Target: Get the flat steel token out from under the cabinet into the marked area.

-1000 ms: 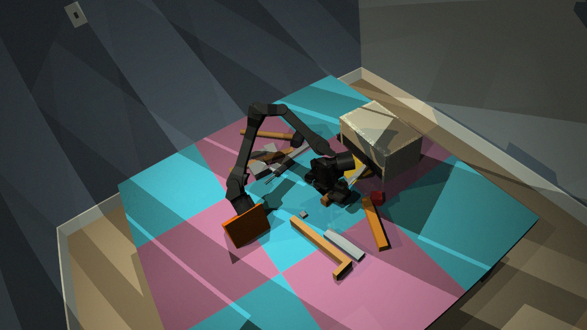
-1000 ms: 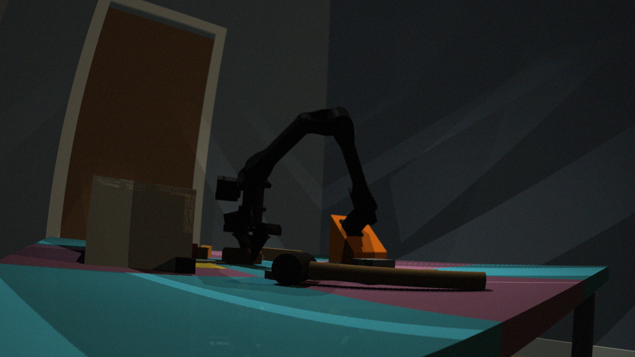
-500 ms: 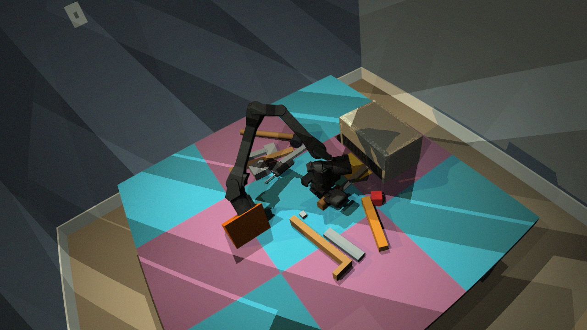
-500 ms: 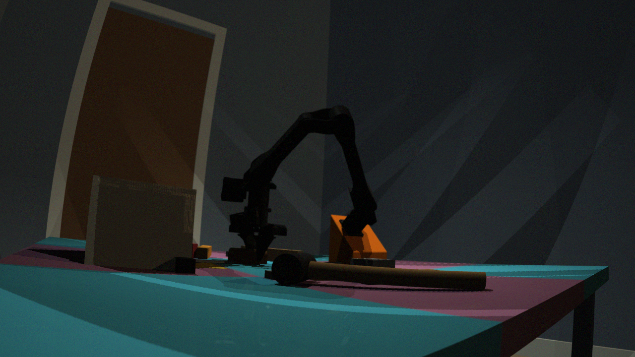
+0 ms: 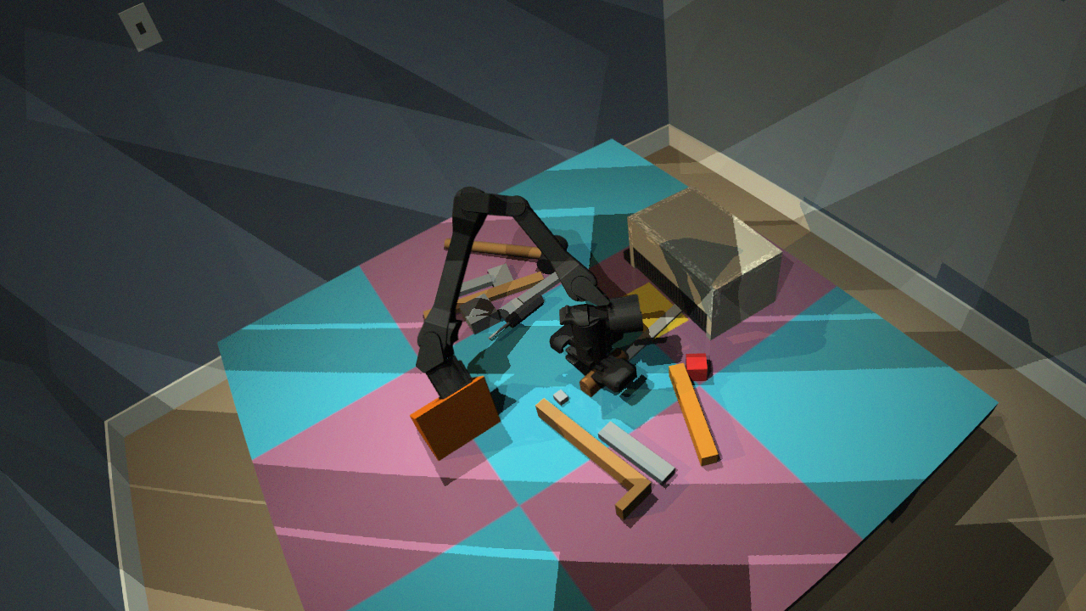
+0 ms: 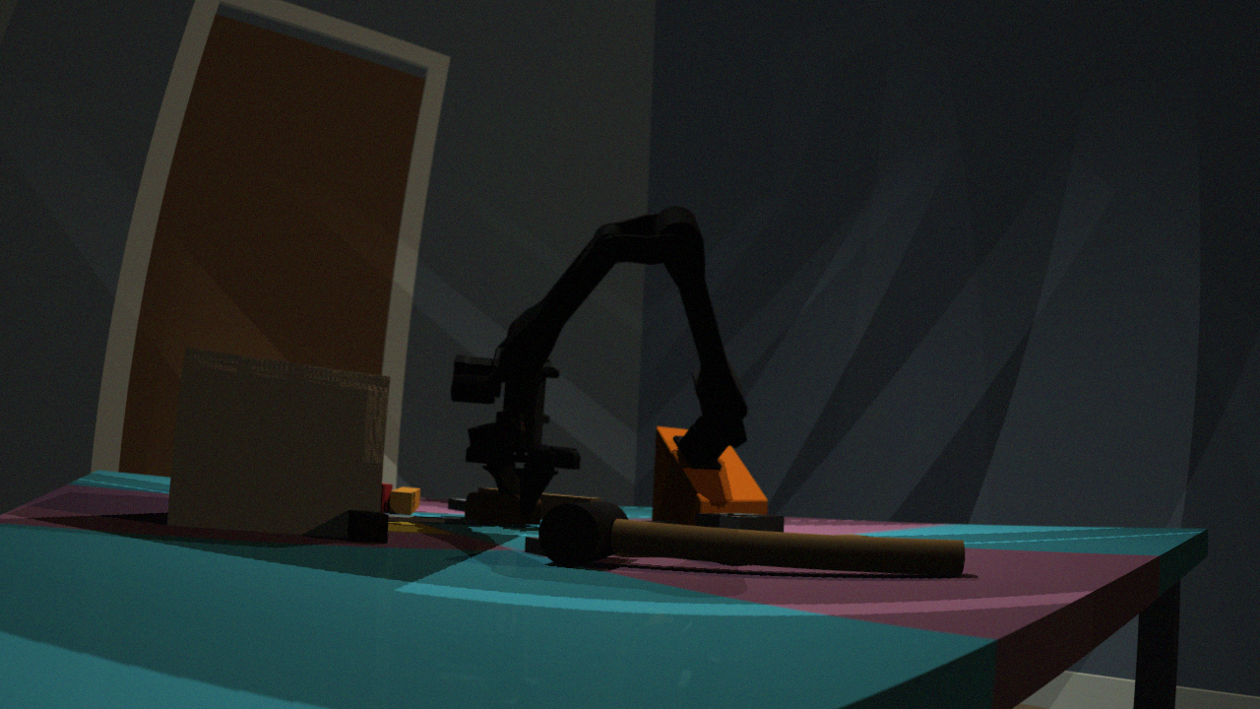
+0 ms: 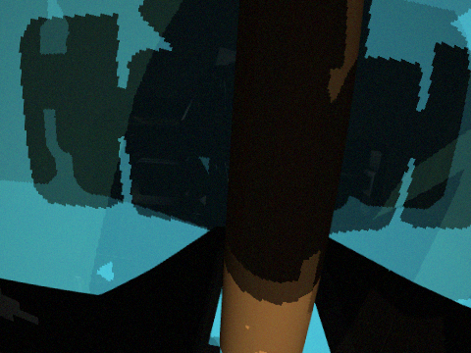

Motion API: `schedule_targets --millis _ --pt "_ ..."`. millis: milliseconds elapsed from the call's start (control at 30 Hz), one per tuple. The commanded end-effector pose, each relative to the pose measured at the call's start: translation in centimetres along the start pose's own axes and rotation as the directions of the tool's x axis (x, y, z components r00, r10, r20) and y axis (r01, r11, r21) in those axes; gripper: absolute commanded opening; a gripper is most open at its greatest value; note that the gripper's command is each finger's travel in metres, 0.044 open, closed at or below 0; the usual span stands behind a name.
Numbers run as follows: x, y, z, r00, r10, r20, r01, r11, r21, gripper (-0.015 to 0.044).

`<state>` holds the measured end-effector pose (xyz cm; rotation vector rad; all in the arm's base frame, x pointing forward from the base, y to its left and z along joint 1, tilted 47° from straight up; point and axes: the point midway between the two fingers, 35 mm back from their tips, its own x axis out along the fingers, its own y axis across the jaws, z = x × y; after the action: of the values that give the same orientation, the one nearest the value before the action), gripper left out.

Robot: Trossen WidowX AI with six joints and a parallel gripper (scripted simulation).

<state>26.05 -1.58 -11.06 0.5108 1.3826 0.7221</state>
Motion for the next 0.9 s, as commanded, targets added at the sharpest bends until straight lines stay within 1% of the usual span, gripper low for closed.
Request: schedule_targets --millis 0,533,867 --pt "0.1 0.0 -0.9 1.000 0.001 -0.004 -0.001 1.000 0.000 0.0000" --pt "0.1 -0.2 -3.4 1.000 0.001 -0.005 -0.001 1.000 0.001 0.0000" --pt "-0.1 -0.3 -2.9 1.000 -0.001 -0.003 0.001 0.999 -0.036 0.0000"
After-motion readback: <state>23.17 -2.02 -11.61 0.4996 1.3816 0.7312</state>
